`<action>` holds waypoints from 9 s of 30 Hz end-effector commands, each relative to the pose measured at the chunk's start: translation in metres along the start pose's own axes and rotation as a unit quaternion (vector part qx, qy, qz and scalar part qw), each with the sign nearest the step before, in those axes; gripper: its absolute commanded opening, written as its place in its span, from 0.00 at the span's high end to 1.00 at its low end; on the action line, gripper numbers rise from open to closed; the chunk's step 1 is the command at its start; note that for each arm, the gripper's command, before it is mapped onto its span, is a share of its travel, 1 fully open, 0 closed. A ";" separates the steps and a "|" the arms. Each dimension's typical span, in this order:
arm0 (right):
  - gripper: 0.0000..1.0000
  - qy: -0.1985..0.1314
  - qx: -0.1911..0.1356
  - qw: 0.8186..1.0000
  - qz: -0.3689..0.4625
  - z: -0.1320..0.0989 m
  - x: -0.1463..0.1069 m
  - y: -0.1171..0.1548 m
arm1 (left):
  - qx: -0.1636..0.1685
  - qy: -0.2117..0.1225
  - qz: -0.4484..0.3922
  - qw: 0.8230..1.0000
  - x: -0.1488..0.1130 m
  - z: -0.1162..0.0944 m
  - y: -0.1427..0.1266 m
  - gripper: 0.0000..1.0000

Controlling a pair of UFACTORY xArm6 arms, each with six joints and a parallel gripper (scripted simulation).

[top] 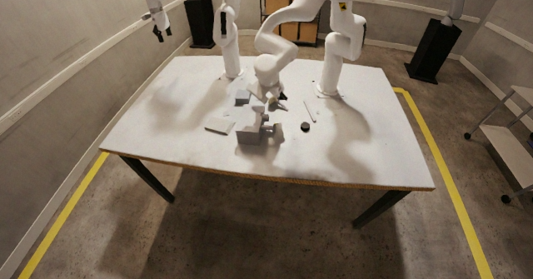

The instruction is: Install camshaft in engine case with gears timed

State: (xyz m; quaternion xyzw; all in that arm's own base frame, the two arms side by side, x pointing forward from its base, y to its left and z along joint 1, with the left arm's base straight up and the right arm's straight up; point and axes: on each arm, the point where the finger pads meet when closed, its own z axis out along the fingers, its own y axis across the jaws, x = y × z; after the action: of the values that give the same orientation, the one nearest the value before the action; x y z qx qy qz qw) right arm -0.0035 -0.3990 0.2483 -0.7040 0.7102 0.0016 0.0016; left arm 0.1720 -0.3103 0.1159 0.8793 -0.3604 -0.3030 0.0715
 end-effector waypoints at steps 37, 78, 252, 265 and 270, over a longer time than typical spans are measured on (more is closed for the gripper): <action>0.00 0.002 0.000 1.000 0.000 -0.002 0.001 0.000 | 0.000 0.002 0.001 1.000 0.003 0.002 -0.001 0.63; 0.00 0.002 0.000 1.000 0.000 -0.002 0.001 0.000 | 0.000 0.002 0.001 1.000 0.003 0.058 -0.001 0.63; 0.00 0.002 0.000 1.000 0.000 -0.002 0.001 0.000 | 0.038 -0.006 0.567 0.823 -0.009 -0.064 -0.070 0.91; 0.00 0.002 0.000 1.000 0.000 -0.002 0.001 0.000 | 0.053 -0.012 0.745 0.665 0.000 -0.095 -0.112 0.91; 0.00 0.002 0.000 1.000 0.000 -0.002 0.001 0.000 | 0.057 -0.016 0.832 0.552 0.002 -0.104 -0.123 0.91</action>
State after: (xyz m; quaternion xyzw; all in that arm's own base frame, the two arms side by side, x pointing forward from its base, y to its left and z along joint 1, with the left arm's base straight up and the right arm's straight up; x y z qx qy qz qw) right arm -0.0035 -0.3990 0.2483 -0.7040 0.7102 0.0016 0.0016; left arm 0.2945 -0.2354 0.1531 0.2922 -0.9215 -0.1357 0.2168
